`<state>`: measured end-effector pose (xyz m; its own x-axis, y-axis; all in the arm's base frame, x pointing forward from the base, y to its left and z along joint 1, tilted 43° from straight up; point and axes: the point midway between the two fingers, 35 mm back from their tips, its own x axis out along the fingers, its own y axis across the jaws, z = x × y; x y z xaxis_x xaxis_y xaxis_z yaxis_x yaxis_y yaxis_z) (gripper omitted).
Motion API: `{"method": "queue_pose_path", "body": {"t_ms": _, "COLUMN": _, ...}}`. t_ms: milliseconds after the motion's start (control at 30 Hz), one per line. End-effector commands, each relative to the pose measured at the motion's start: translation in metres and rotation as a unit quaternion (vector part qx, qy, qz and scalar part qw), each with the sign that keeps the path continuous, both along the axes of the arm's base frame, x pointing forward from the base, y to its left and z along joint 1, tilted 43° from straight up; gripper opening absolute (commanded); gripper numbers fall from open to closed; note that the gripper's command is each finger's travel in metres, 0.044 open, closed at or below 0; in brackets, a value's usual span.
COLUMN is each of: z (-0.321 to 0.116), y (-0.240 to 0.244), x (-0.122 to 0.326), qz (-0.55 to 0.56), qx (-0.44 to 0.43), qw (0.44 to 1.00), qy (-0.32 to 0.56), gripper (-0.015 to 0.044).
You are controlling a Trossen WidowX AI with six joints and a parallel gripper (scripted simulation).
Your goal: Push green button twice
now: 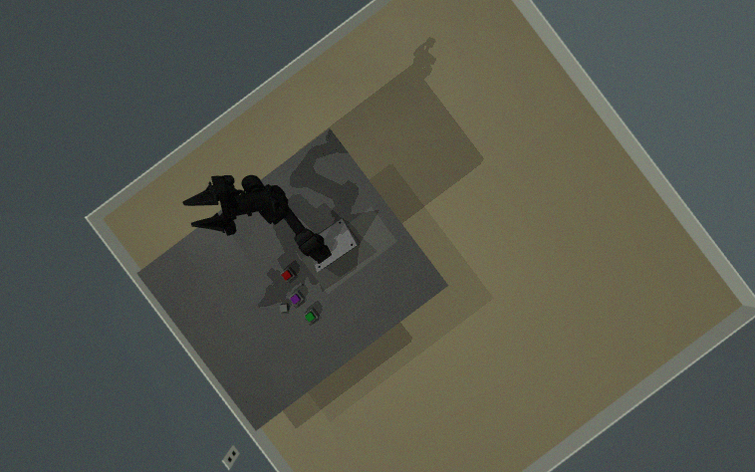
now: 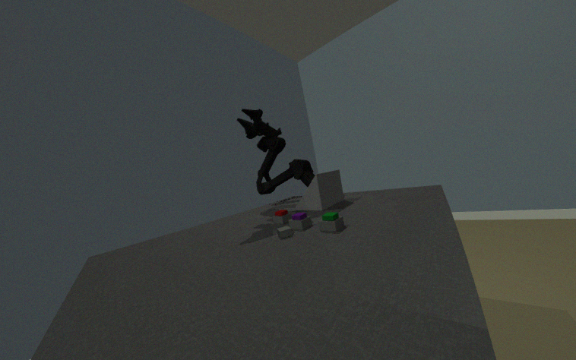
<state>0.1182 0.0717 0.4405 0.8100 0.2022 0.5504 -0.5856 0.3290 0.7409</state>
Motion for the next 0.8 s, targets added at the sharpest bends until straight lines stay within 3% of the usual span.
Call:
{"method": "queue_pose_path", "body": {"t_ms": 0, "z": 0.0, "y": 0.002, "x": 0.0, "qz": -0.002, "qx": -0.004, "qw": 1.0, "qy": -0.003, "gripper": 0.04}}
{"method": "queue_pose_path", "body": {"t_ms": 300, "z": -0.024, "y": 0.15, "x": 0.016, "qz": 0.006, "qx": -0.249, "qw": 0.968, "qy": -0.011, "gripper": 0.04}}
{"method": "queue_pose_path", "body": {"t_ms": 533, "z": -0.102, "y": 0.239, "x": 0.054, "qz": 0.03, "qx": -0.423, "qw": 0.904, "qy": 0.06, "gripper": 0.04}}
{"method": "queue_pose_path", "body": {"t_ms": 767, "z": -0.207, "y": 0.279, "x": 0.097, "qz": 0.046, "qx": -0.558, "qw": 0.809, "qy": 0.176, "gripper": 0.04}}
